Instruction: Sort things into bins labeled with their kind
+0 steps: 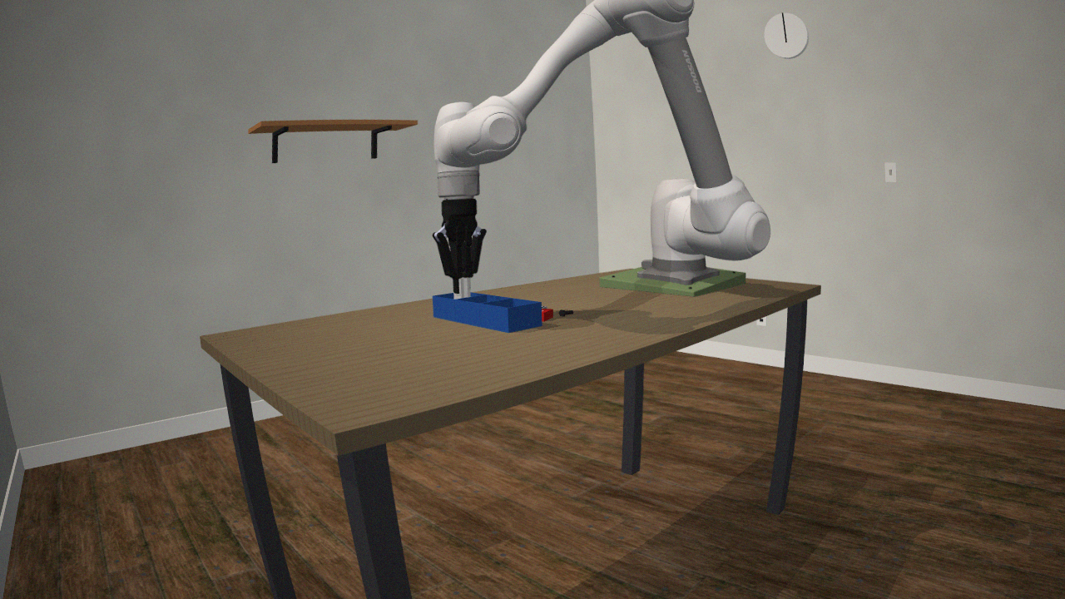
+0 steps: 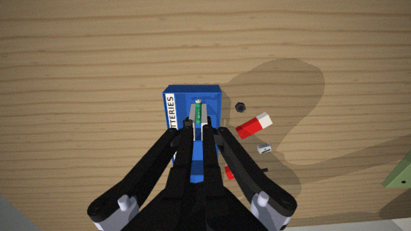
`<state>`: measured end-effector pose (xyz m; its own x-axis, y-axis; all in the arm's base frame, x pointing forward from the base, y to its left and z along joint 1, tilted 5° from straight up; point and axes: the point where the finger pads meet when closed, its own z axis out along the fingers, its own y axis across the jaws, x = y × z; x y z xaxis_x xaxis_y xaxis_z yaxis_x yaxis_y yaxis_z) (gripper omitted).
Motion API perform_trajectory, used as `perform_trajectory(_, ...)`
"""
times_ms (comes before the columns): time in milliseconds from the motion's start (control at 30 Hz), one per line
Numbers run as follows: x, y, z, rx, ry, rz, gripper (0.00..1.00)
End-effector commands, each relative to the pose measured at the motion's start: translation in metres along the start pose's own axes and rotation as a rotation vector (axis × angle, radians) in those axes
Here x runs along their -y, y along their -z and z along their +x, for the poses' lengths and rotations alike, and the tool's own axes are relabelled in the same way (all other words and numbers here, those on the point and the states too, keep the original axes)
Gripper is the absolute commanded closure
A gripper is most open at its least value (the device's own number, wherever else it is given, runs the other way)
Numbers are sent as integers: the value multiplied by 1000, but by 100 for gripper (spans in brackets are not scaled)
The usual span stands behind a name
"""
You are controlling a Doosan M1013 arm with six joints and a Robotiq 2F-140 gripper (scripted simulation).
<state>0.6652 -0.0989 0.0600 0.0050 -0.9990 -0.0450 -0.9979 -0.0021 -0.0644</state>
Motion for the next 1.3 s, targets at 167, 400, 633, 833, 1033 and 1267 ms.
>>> perform_trajectory(167,0,0,0,0,0,0,85)
perform_trajectory(400,0,0,0,0,0,0,85)
perform_trajectory(633,0,0,0,0,0,0,85)
perform_trajectory(833,0,8,0,0,0,0,85)
perform_trajectory(1033,0,15,0,0,0,0,85)
perform_trajectory(1267,0,23,0,0,0,0,85)
